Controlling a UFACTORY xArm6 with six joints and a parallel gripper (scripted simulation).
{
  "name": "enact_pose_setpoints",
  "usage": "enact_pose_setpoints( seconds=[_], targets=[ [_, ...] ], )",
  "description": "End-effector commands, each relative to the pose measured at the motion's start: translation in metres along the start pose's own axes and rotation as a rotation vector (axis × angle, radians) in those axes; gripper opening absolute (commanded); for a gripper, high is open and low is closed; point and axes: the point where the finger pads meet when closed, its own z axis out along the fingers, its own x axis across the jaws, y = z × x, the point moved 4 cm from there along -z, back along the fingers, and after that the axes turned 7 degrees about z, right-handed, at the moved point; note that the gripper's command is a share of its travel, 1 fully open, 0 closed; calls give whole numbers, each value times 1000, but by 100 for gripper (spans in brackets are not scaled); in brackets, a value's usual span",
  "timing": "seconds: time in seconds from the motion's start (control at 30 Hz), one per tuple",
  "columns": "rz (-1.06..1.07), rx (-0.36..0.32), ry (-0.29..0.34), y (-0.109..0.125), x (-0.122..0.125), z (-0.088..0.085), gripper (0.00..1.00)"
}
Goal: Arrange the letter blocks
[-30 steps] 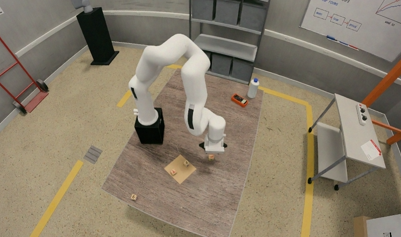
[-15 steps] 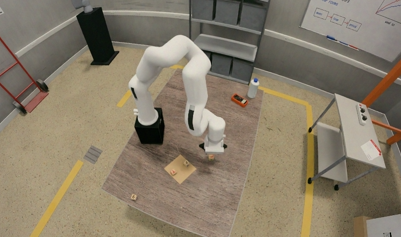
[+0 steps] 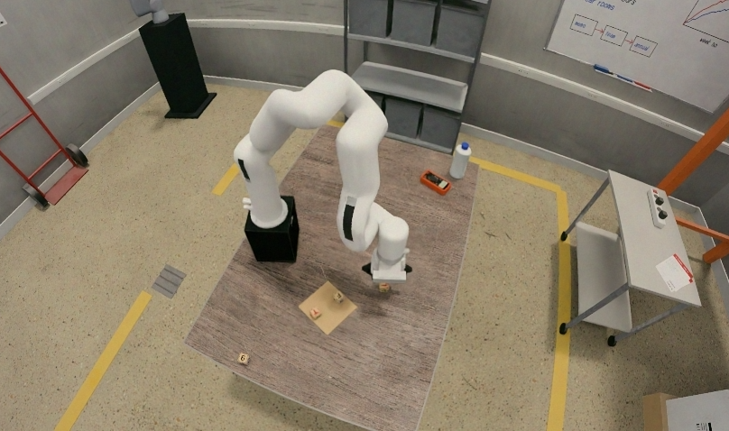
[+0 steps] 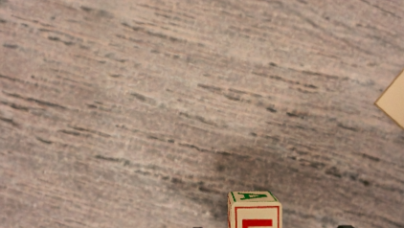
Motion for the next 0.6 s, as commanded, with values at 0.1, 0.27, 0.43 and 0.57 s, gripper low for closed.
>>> enact_pose_setpoints(
  seconds=[0.1,0.27,0.43,0.57],
  targets=[
    [0,0,-2,0,-1,9,69],
    [0,0,-2,-1,-1,16,69],
    [0,0,-2,-1,-1,20,69],
    [0,0,-2,-1,-1,23,69]
  ],
)
